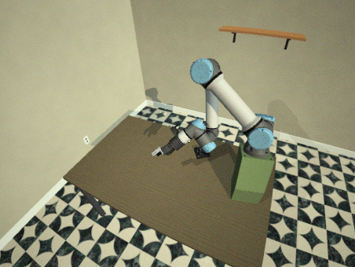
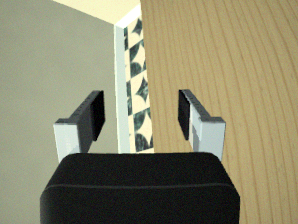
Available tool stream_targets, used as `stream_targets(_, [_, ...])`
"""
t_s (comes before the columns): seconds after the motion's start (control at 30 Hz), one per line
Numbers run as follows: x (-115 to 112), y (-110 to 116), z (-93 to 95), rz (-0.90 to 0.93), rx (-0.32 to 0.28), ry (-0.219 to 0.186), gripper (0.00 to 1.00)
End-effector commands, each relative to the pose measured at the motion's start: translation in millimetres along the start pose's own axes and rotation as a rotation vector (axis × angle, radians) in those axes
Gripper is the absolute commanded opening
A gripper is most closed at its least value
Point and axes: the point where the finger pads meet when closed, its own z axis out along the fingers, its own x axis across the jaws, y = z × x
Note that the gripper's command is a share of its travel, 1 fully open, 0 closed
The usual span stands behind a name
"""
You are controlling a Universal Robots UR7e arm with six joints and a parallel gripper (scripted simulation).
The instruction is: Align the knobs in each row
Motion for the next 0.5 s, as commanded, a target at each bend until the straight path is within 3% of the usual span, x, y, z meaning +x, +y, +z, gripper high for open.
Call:
stream_targets(0.0, [-0.5,-0.4,-0.2,-0.001,0.001,-0.001,1.0])
stream_targets(0.13, [1.9,-2.0,-0.7,0.002,0.003,0.004,1.0])
stream_targets(0.23, [14.8,-4.9,-1.3,0.014,0.004,0.031,1.0])
stream_targets(0.47, [84.9,-19.9,-7.8,0.081,0.008,0.177,1.0])
